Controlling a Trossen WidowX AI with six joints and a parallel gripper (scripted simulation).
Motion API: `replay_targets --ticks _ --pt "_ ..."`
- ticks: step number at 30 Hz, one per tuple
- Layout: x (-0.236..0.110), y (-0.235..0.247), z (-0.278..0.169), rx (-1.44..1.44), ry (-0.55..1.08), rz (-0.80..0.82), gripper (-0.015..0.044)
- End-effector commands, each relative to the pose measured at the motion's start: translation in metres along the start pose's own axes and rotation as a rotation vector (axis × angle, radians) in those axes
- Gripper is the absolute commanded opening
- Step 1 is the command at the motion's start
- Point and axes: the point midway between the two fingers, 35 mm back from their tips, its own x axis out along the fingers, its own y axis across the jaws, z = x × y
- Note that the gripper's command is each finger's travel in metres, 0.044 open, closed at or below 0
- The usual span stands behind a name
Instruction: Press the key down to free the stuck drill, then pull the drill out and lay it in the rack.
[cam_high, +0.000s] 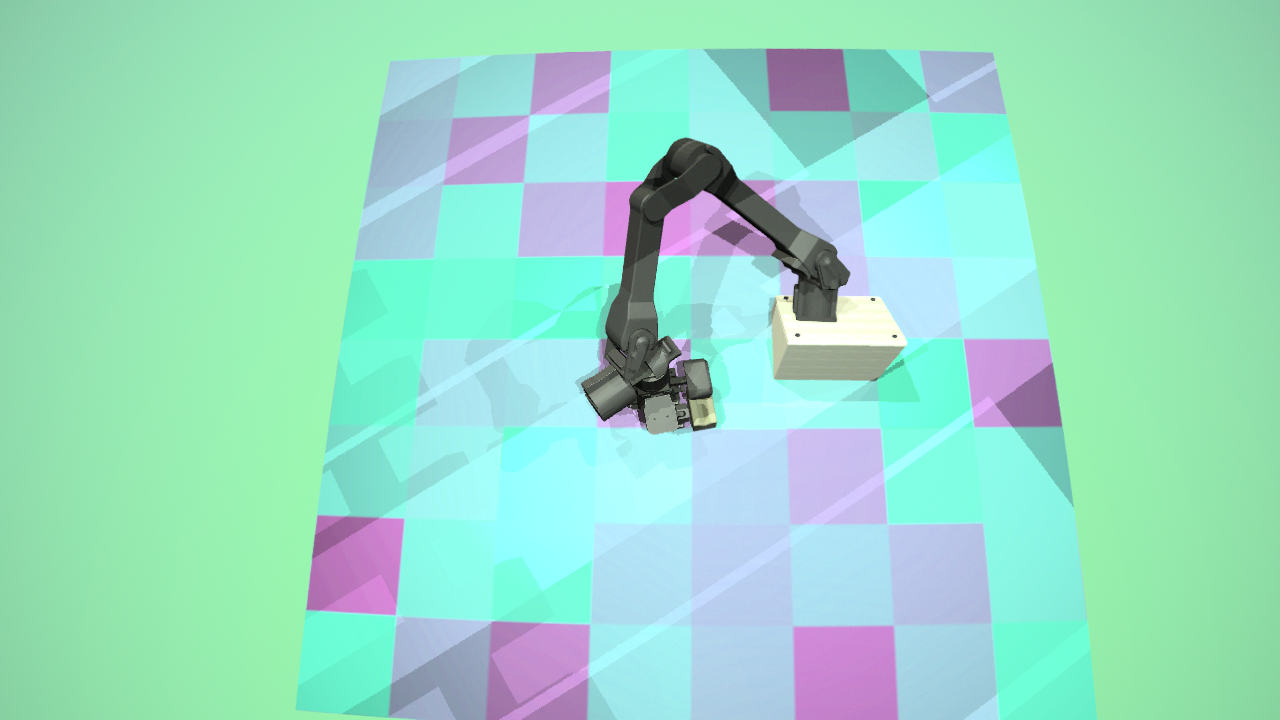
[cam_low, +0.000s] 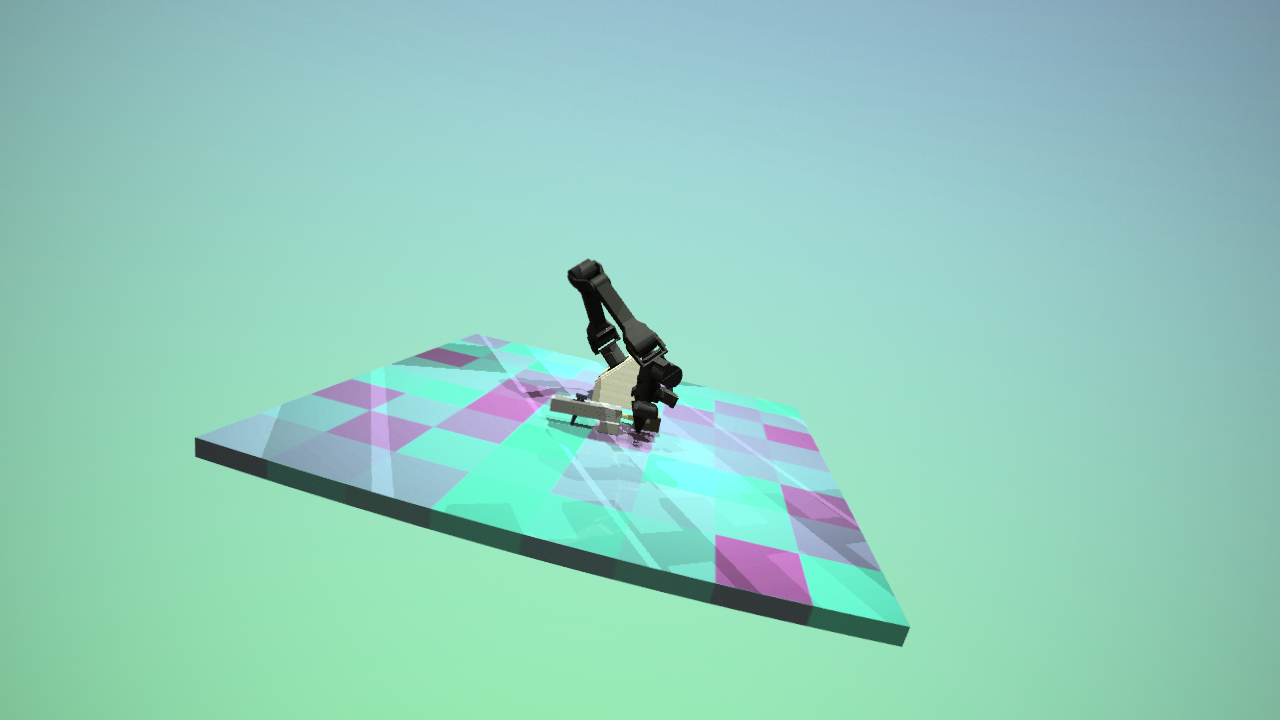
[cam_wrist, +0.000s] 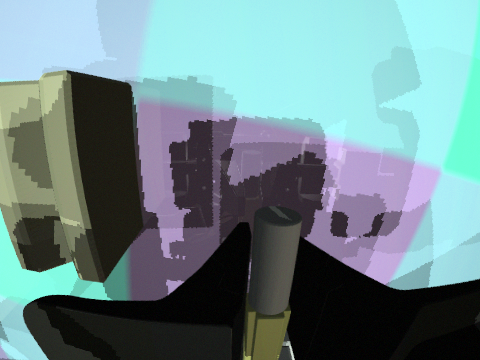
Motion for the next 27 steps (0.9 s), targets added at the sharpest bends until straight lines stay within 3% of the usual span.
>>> replay_targets --ticks 1,27 --pt "-0.0004 -0.0004 0.0002 0.0 0.0 -0.001 0.0" --pt "-0.0045 0.0012 0.0 -0.007 0.006 -0.001 0.0"
